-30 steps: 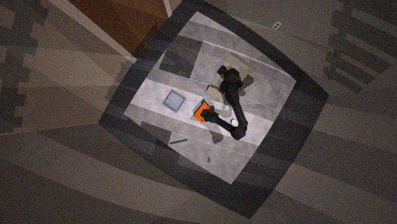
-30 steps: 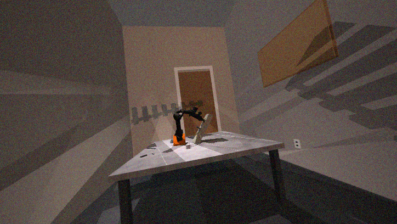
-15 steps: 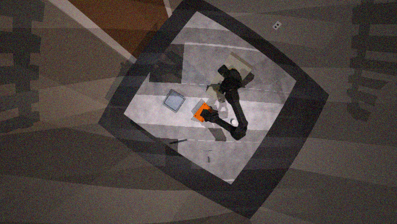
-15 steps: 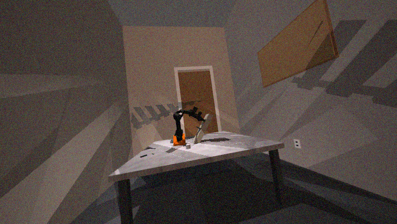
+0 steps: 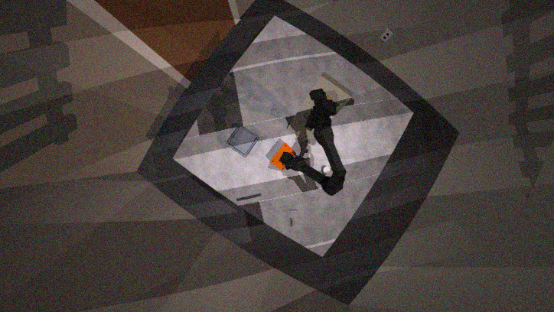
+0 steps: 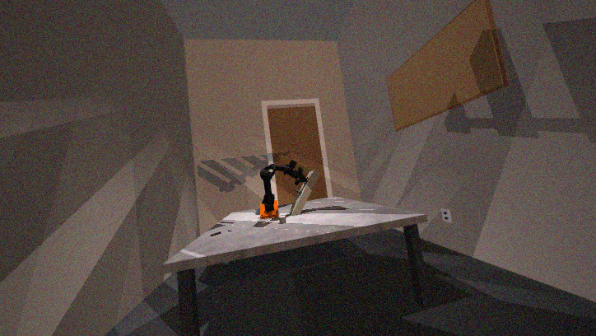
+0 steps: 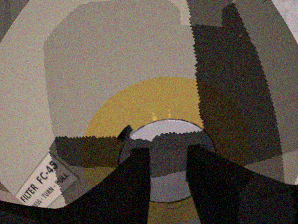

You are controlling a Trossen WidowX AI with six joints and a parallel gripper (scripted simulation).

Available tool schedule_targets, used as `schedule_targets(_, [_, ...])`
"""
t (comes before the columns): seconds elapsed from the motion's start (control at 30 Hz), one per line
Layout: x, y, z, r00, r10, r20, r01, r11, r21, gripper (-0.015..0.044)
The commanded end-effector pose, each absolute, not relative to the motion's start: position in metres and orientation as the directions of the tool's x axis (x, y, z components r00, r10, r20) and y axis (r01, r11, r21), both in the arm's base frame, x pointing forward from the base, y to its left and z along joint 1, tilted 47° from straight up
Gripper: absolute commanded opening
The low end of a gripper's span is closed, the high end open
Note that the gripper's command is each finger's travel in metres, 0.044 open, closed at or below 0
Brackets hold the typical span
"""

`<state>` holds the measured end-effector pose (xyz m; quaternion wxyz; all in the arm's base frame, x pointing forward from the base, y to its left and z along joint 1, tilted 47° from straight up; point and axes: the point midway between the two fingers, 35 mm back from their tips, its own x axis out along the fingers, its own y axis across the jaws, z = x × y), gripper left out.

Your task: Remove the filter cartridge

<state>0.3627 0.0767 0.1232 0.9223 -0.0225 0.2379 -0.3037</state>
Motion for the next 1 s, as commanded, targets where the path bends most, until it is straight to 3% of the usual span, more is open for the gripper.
schedule_targets(0.0, [0.3676, 0.0717, 0.1185, 0.695, -0.568, -0.44, 0.607, 0.792, -0.063, 0.0])
schedule_targets(0.73, [0.3695, 0.0701, 0.1173, 0.695, -0.568, -0.44, 0.706, 0.425, 0.566, 0.0])
schedule_targets(0.97, [0.3703, 0.0695, 0.1168, 0.695, -0.568, -0.44, 0.717, 0.501, 0.485, 0.0])
